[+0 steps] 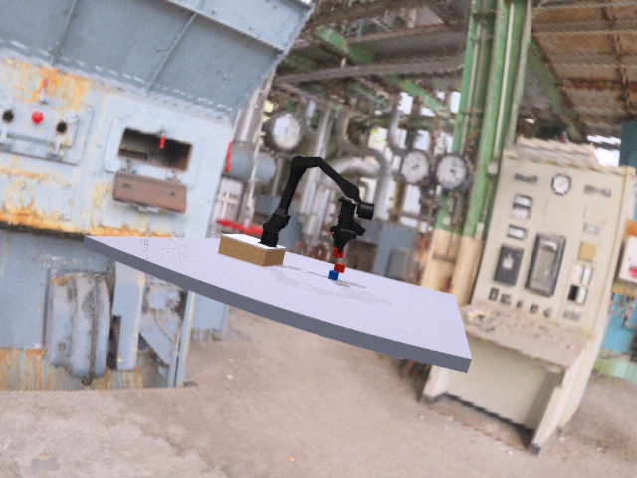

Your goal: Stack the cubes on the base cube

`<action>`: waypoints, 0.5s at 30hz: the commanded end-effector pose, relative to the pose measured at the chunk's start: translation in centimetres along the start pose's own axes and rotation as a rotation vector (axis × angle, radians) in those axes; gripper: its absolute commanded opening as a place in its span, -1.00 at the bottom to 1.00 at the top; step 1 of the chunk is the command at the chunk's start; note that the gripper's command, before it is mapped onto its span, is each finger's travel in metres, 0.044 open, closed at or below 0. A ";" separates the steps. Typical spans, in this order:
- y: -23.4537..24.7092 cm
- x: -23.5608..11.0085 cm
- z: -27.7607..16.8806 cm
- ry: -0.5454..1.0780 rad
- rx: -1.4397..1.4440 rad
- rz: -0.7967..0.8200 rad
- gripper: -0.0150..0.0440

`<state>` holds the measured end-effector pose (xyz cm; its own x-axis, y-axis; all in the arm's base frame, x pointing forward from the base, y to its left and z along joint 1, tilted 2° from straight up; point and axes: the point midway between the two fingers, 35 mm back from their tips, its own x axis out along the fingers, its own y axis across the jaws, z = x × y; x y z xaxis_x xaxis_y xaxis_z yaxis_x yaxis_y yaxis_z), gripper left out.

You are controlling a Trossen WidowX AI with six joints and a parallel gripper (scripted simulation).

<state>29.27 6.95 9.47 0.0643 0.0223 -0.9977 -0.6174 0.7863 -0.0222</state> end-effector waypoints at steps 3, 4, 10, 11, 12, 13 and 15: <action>1.4 0.1 0.2 0.002 -0.088 -0.004 -0.14; 1.6 0.1 0.2 0.002 -0.104 -0.004 -0.14; 3.2 0.3 0.4 0.006 -0.199 -0.005 -0.14; 3.5 0.3 0.4 0.006 -0.215 -0.005 -0.14; 3.7 0.3 0.4 0.007 -0.231 -0.005 -0.14; 4.0 0.3 0.4 0.008 -0.247 -0.005 -0.14; 4.5 0.4 0.4 0.009 -0.278 -0.005 -0.14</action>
<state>27.19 10.26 9.08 0.0589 0.0153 -0.9981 -0.7847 0.6188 -0.0369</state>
